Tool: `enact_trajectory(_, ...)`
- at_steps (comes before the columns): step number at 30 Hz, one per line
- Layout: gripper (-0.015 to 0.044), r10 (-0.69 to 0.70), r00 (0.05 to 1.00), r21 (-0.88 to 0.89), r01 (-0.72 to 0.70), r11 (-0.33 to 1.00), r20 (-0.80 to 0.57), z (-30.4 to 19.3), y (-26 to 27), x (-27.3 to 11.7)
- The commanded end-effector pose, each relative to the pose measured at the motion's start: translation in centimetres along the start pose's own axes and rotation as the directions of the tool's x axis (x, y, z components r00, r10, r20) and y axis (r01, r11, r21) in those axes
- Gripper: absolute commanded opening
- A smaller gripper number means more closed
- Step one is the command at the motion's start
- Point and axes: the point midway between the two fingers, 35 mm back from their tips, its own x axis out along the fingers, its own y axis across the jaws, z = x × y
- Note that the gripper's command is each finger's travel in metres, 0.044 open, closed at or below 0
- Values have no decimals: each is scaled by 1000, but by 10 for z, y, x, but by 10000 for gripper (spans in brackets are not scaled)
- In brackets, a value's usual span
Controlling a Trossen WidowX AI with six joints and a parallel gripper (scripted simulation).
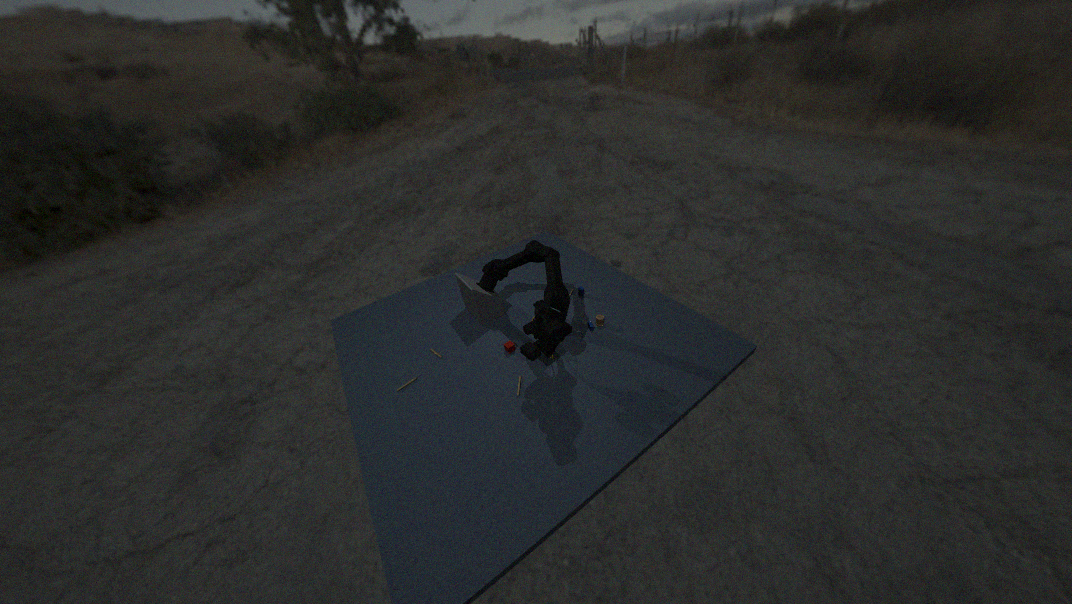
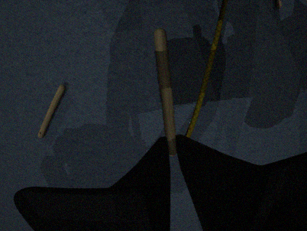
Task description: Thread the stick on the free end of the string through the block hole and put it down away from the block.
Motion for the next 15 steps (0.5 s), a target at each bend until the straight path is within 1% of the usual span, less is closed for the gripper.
enact_trajectory(1, 0, -5, 1000, 5, 5, 1000, -1, -2, 2, 3)
enact_trajectory(15, 0, -4, 1000, 5, 4, 1000, -1, 3, 13, 14)
